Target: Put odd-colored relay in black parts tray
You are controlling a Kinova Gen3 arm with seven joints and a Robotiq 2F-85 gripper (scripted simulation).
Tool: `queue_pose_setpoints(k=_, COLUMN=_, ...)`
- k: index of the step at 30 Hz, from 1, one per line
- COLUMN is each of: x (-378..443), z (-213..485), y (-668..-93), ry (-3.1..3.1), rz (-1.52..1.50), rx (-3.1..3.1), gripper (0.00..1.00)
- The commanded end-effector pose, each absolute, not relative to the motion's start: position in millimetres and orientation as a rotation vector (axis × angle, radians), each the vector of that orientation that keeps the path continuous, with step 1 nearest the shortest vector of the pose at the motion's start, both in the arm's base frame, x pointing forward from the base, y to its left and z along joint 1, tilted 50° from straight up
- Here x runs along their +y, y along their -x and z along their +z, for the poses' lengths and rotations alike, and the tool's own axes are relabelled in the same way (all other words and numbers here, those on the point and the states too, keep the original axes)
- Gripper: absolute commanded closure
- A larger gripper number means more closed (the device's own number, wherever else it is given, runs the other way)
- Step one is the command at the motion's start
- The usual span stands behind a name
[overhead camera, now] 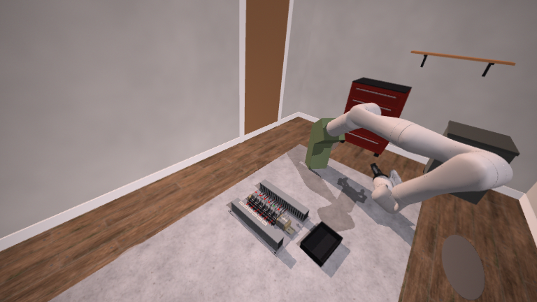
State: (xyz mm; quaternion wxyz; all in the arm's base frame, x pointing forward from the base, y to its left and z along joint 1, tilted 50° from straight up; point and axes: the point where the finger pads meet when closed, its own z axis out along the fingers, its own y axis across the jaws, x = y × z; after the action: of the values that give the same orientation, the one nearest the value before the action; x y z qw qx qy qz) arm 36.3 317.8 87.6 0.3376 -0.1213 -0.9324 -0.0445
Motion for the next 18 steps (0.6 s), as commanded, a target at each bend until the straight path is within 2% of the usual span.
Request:
queue_pose_setpoints(k=1, x=317.8, z=88.0, y=-36.1, ry=0.315, rz=-0.116, rx=-2.430, gripper=0.00)
queue_pose_setpoints(k=17, x=317.8, z=88.0, y=-36.1, ry=0.315, rz=-0.116, rx=-2.430, gripper=0.00)
queue_pose_setpoints(k=18, x=317.8, z=88.0, y=-36.1, ry=0.315, rz=-0.116, rx=-2.430, gripper=0.39)
